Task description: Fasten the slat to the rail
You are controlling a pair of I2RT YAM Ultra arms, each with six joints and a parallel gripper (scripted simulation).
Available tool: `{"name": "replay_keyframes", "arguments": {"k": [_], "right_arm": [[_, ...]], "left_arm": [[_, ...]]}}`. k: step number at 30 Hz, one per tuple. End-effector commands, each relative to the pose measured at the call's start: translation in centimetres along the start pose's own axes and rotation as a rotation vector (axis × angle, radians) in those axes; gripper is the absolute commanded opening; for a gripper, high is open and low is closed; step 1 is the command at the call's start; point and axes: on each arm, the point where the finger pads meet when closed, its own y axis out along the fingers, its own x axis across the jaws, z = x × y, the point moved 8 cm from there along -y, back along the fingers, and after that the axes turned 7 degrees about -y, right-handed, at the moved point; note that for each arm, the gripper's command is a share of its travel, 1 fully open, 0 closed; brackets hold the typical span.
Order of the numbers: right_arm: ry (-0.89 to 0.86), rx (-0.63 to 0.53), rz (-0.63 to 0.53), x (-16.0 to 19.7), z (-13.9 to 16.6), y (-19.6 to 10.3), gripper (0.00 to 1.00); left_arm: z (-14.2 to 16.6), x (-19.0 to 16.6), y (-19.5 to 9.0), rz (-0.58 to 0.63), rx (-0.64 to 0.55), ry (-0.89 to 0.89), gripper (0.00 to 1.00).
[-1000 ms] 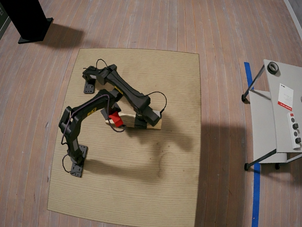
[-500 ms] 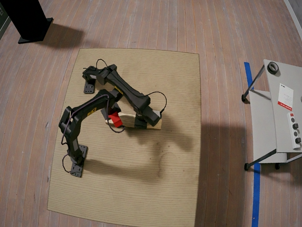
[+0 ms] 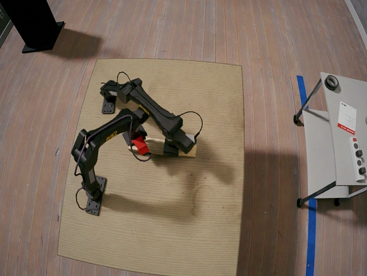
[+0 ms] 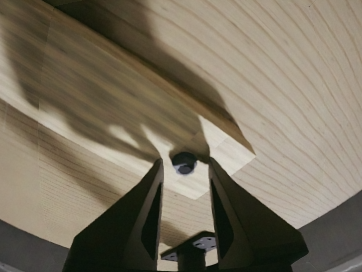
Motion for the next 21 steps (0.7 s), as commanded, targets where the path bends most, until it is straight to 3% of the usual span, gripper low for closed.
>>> {"name": "replay_keyframes", "arguments": {"k": [1, 10, 15, 18, 20, 21], "right_arm": [[0.000, 0.002, -0.011, 0.10, 0.02, -0.32, 0.34], [-0.014, 0.002, -0.011, 0.10, 0.02, -0.32, 0.34], [-0.367, -0.001, -0.012, 0.10, 0.03, -0.40, 0.34], [-0.501, -0.002, -0.012, 0.10, 0.03, -0.45, 0.34], [-0.501, -0.002, -0.012, 0.10, 0.03, -0.45, 0.34], [-0.617, -0.004, -0.012, 0.10, 0.03, -0.47, 0.34]], "left_arm": [[-0.05, -0.05, -0.57, 0.010, -0.012, 0.000, 0.72], [-0.05, -0.05, -0.57, 0.010, -0.012, 0.000, 0.72], [-0.05, -0.05, -0.57, 0.010, -0.012, 0.000, 0.72], [-0.05, -0.05, -0.57, 0.010, -0.012, 0.000, 0.72], [-0.05, -0.05, -0.57, 0.010, -0.012, 0.000, 0.72], [-0.05, -0.05, -0.57, 0.010, -0.012, 0.000, 0.72]]}}
